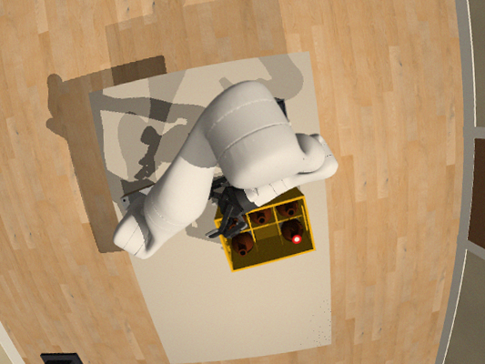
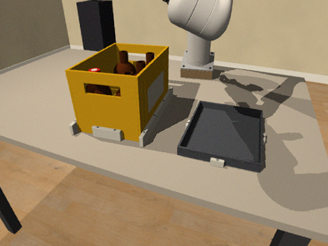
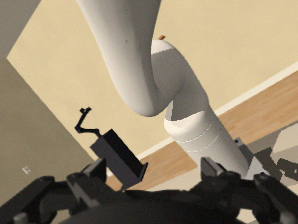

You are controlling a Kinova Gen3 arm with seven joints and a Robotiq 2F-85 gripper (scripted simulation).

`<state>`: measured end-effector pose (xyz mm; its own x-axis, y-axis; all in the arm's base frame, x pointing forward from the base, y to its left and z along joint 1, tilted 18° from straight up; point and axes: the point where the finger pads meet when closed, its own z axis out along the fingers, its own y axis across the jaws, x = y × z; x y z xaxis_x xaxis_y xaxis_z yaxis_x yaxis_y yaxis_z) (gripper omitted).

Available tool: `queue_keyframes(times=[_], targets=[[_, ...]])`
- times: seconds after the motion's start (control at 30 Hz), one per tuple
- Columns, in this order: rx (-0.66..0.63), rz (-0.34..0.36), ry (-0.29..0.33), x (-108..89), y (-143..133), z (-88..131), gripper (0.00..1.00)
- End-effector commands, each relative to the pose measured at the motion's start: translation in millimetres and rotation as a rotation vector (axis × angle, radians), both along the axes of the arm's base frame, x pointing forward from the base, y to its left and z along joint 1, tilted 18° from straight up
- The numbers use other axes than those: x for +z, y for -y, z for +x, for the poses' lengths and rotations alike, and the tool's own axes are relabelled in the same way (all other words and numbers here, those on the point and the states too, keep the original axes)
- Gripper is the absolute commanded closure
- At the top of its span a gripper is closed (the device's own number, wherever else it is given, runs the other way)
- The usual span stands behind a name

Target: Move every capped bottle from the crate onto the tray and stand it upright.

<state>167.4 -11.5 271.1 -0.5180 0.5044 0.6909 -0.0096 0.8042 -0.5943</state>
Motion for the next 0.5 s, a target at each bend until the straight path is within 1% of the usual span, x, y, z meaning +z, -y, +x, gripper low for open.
queue_keyframes(times=[0.0,0.47], targets=[[-0.012,0.000,0.000,0.1,0.6,0.0,0.00],[-0.087,-0.003,-0.003,-0.9,4.4,-0.3,0.00]])
